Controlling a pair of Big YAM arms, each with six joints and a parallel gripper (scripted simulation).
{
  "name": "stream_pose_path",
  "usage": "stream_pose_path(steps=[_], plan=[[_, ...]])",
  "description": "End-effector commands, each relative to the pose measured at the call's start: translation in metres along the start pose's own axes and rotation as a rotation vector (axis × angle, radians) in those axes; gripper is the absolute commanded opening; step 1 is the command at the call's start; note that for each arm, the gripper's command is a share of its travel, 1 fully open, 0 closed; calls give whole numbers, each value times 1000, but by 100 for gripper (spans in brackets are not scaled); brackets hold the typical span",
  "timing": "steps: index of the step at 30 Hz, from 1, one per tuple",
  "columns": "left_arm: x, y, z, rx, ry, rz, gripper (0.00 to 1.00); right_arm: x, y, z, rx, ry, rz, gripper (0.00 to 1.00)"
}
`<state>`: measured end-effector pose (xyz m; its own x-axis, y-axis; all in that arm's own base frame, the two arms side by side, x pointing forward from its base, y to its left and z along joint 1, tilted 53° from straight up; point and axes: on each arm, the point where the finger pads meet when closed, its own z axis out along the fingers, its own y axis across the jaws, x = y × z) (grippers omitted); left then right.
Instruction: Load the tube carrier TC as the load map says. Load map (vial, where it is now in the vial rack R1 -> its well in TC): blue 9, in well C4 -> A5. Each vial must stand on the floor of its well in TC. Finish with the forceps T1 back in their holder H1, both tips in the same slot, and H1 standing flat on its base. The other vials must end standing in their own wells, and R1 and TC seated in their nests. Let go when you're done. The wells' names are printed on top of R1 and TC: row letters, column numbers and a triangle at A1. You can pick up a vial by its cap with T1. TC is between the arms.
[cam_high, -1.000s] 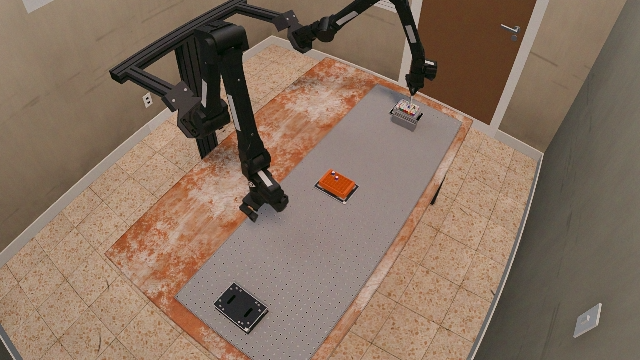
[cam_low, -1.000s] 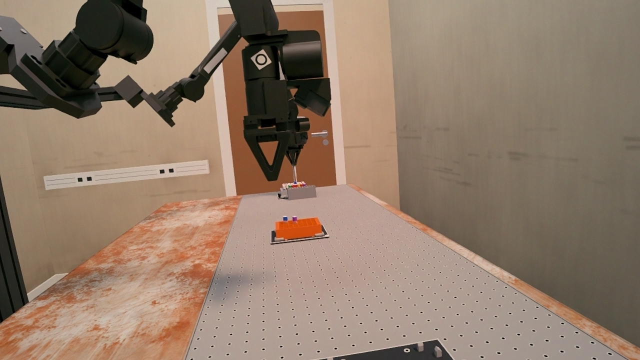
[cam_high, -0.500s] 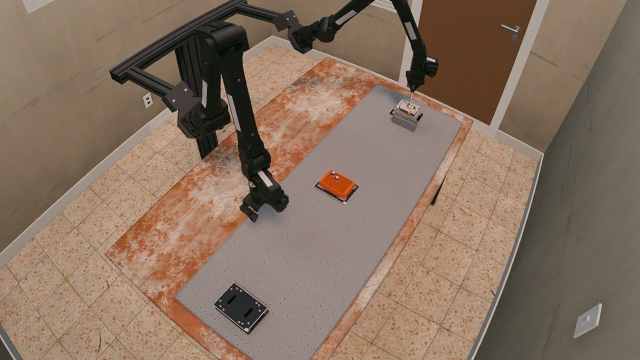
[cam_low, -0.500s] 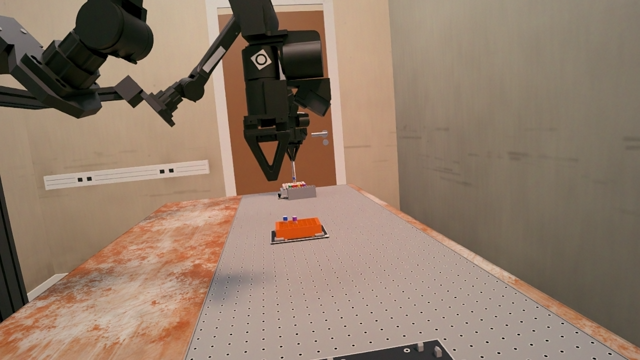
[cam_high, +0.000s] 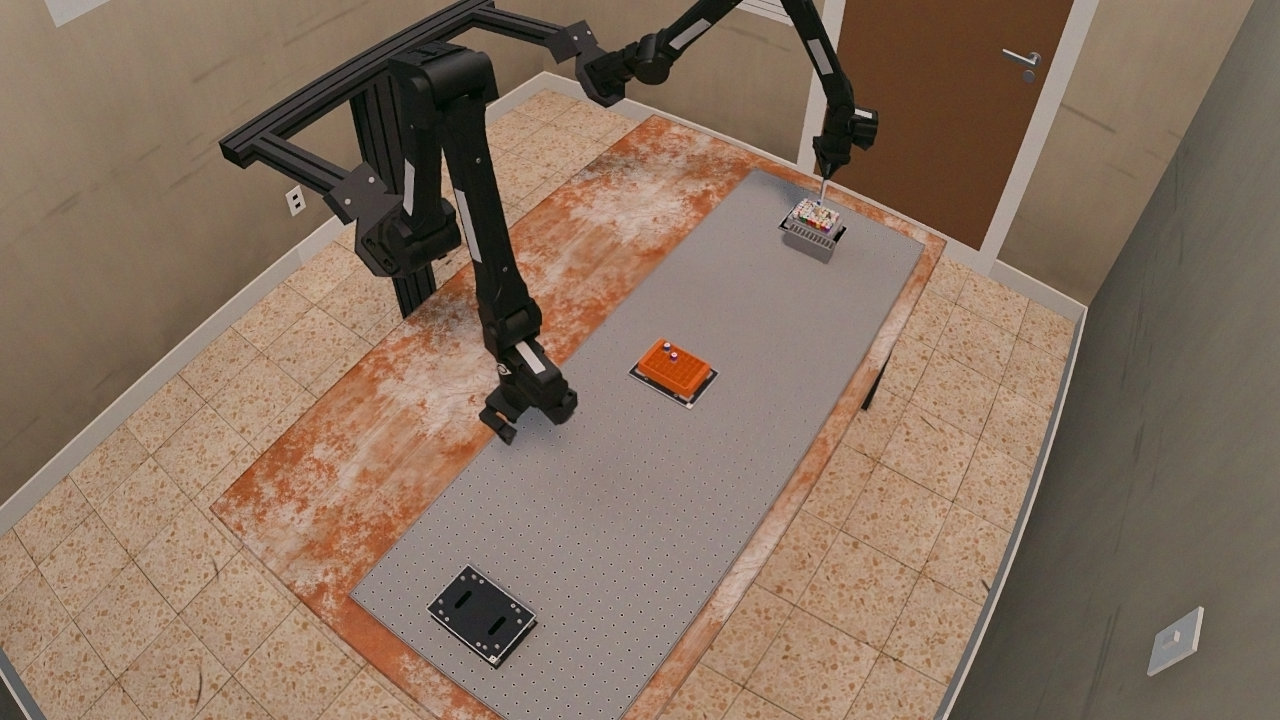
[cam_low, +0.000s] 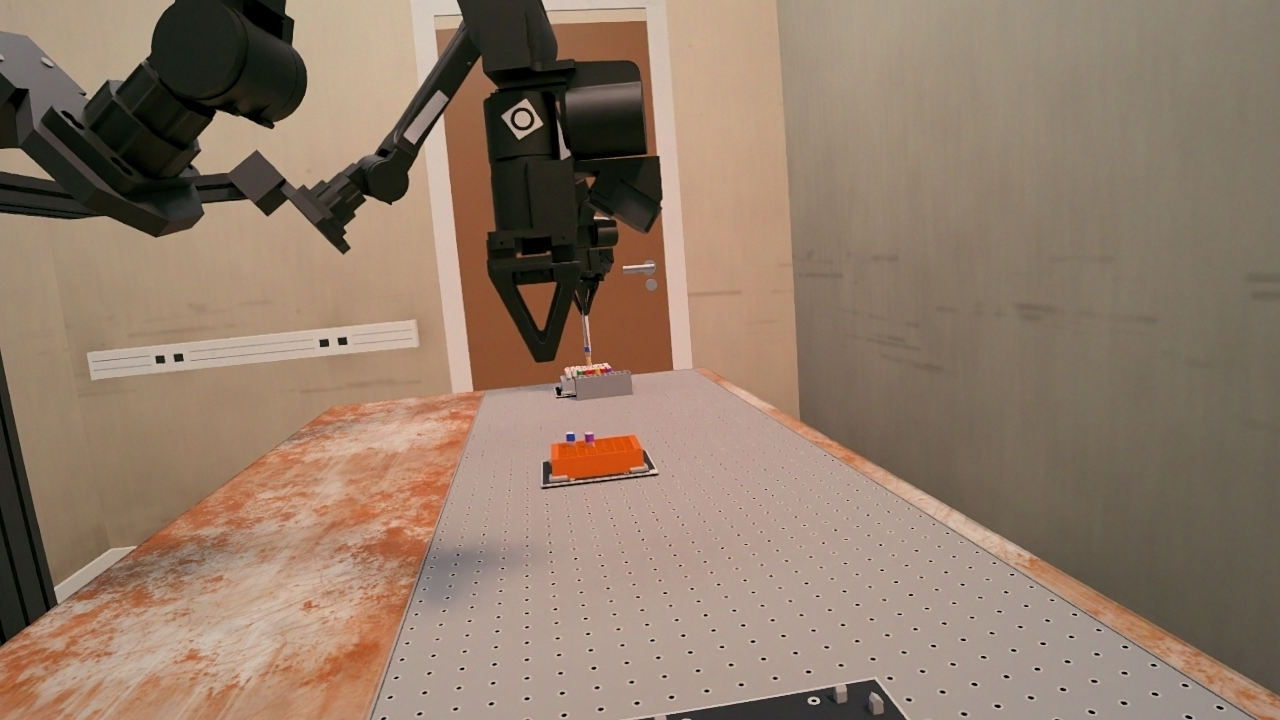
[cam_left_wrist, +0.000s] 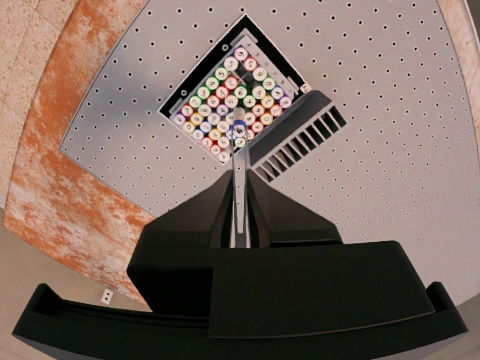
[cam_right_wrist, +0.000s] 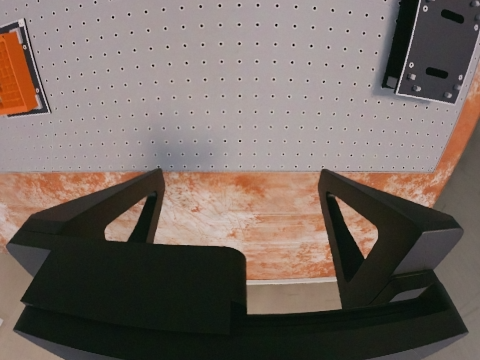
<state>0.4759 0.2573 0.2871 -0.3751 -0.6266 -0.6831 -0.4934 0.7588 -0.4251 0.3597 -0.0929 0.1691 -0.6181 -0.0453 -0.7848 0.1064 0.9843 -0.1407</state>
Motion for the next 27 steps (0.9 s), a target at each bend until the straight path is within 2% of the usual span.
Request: stream_pose_path(steps=[1, 7, 11, 18, 27], plan=[[-3, -2, -18, 4, -14, 16, 9, -6, -3, -2, 8, -11, -8, 100], [1, -4, -20, 0, -2, 16, 9, -6, -3, -2, 8, -11, -8, 100], [10, 2, -5, -10, 31, 8, 9, -6, -3, -2, 8, -11, -8, 100], [-14, -9, -4, 13, -22, 26, 9, -6, -3, -2, 8, -11, -8, 100], [-18, -12, -4, 21, -33, 29, 9, -6, -3, -2, 8, -11, -8, 100]])
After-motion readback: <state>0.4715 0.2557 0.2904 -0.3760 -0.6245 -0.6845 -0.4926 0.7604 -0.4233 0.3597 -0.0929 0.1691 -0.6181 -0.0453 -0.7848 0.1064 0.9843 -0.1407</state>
